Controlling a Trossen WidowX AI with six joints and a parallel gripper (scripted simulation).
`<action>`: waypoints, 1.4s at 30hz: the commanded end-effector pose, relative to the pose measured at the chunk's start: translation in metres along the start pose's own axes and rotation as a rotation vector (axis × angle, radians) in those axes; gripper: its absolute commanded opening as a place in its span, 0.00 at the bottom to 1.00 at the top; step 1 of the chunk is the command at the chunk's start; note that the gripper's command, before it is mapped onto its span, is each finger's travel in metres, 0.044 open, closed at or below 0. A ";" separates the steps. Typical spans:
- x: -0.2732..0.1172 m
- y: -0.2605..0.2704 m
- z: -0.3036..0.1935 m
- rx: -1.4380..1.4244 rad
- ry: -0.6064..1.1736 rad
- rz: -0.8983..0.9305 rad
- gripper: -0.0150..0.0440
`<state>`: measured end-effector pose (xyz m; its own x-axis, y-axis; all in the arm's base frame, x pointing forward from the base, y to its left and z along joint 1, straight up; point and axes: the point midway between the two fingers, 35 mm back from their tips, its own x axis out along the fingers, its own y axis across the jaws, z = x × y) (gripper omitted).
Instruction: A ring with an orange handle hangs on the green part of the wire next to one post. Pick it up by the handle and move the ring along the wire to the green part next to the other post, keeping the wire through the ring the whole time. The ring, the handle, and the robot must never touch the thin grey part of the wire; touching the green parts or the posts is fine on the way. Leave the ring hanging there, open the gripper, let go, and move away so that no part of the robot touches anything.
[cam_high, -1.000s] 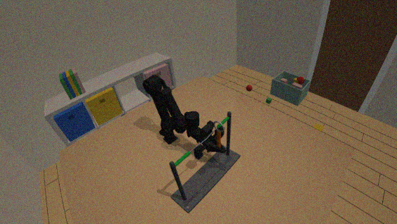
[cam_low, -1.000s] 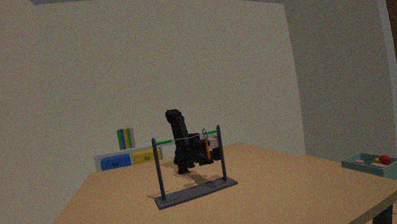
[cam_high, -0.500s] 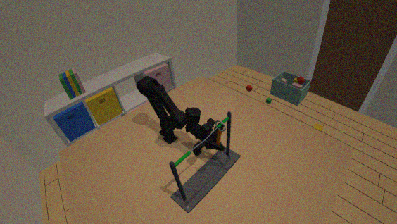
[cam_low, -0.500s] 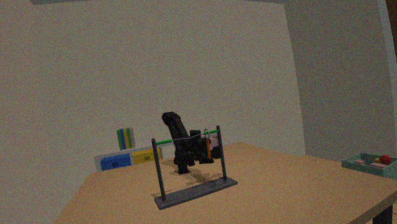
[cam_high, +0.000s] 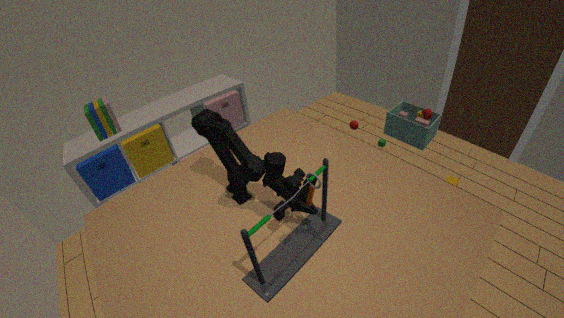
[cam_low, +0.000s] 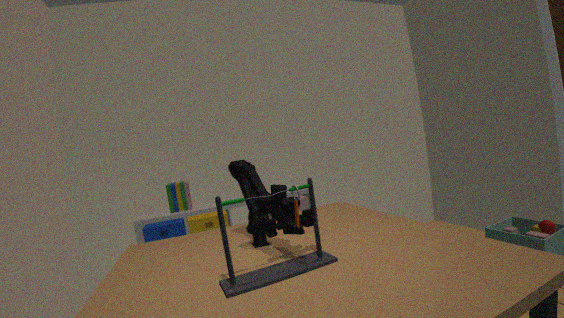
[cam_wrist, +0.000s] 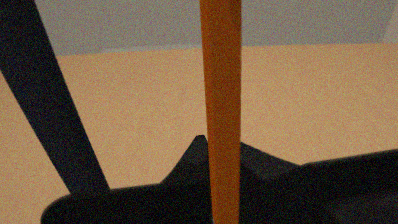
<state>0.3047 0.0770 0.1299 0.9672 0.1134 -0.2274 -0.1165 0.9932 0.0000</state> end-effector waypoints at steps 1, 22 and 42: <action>0.000 0.000 -0.001 0.006 0.003 -0.004 0.00; -0.001 0.000 0.000 0.000 0.002 0.000 0.49; -0.031 0.001 0.003 0.004 0.005 -0.003 0.53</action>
<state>0.2805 0.0757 0.1391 0.9665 0.1143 -0.2297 -0.1178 0.9930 -0.0016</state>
